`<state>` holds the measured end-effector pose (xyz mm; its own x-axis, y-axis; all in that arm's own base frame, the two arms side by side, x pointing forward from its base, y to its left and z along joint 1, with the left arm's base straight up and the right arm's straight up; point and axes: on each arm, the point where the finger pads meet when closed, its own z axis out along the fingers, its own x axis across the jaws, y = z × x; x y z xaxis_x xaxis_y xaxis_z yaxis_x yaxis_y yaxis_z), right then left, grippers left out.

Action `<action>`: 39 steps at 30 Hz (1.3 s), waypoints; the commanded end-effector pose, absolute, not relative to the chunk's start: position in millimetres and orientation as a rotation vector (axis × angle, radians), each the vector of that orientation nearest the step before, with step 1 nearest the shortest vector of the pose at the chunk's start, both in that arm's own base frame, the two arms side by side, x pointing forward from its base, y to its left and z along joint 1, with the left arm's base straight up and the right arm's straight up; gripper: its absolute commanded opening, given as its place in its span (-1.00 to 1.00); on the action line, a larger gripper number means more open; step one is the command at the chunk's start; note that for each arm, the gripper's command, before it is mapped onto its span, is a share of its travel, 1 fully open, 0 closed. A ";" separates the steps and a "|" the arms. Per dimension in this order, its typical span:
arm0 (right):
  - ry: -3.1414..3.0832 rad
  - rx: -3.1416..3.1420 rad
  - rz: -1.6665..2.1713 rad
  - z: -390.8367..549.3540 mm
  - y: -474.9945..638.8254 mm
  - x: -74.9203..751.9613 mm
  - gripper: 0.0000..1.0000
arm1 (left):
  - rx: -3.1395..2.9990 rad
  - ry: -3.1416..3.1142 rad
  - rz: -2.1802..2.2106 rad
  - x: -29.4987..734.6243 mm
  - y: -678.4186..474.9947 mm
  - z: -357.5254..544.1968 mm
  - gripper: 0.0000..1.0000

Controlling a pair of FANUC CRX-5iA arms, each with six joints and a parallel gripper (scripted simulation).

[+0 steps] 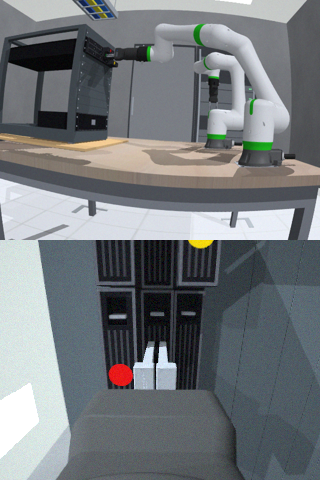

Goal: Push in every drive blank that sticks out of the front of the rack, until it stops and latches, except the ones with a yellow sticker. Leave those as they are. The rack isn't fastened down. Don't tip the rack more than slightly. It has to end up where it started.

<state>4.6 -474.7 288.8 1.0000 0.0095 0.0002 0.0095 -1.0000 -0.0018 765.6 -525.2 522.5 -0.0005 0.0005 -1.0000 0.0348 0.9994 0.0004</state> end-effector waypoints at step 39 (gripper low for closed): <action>-0.015 -3.142 0.000 289.7 -475.0 4.5 1.00 | 0.026 1.569 -0.029 771.8 -525.1 524.9 -1.00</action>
<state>4.6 -474.7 288.8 1.0000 0.0095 0.0002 0.0095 -1.0000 -0.0018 771.7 -525.5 522.5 -0.0005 0.0004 -1.0000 0.0350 0.9994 0.0004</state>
